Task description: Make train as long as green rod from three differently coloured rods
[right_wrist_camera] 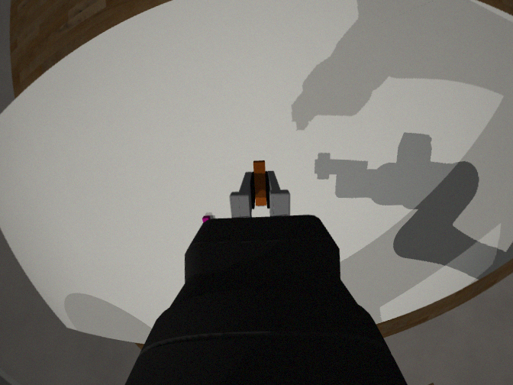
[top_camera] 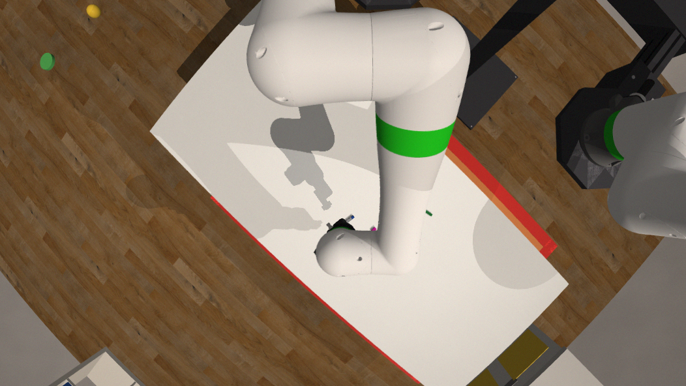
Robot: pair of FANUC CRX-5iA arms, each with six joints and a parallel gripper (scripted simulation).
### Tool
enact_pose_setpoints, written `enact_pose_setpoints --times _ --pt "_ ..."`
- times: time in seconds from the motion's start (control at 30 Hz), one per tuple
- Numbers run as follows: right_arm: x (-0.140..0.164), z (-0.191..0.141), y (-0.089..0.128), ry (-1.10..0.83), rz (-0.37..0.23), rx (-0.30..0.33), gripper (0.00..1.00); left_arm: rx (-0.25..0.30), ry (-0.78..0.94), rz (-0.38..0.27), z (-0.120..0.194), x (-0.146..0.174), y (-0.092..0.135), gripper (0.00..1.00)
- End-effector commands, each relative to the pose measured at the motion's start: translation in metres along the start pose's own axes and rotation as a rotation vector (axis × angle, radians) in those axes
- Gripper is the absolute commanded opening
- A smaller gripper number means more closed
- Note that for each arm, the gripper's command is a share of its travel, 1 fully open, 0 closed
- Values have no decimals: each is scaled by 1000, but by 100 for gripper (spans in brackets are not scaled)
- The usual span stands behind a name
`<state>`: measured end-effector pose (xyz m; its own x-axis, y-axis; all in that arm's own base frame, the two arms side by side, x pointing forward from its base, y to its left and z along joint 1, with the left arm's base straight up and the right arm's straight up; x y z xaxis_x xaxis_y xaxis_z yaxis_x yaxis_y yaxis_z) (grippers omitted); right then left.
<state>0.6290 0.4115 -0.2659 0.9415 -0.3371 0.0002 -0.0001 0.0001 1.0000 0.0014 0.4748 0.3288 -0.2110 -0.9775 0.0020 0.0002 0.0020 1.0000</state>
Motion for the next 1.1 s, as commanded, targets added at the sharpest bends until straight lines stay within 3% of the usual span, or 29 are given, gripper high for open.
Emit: enact_pose_setpoints --times 0.0,0.3,0.6,1.07 --pt "1 -1 1 1 1 2 24 0 0 -2 0 0 1 100" --pt "1 -1 0 1 1 2 24 0 0 -2 0 0 1 100" --pt "1 -1 -15 1 1 1 24 0 0 -2 0 0 1 100" --pt "2 -2 -73 1 1 1 24 0 0 -2 0 0 1 100"
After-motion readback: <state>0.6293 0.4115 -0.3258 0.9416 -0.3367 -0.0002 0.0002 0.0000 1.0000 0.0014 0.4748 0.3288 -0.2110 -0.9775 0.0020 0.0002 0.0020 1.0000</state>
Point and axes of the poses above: on each arm, the point where the finger pads meet when closed, its own y axis back along the fingers, its own z axis across the jaws, x = y × z, the point moved 4 cm from there along y, back along the fingers, and after that the axes turned 12 degrees about -y, right-handed, at the moved point
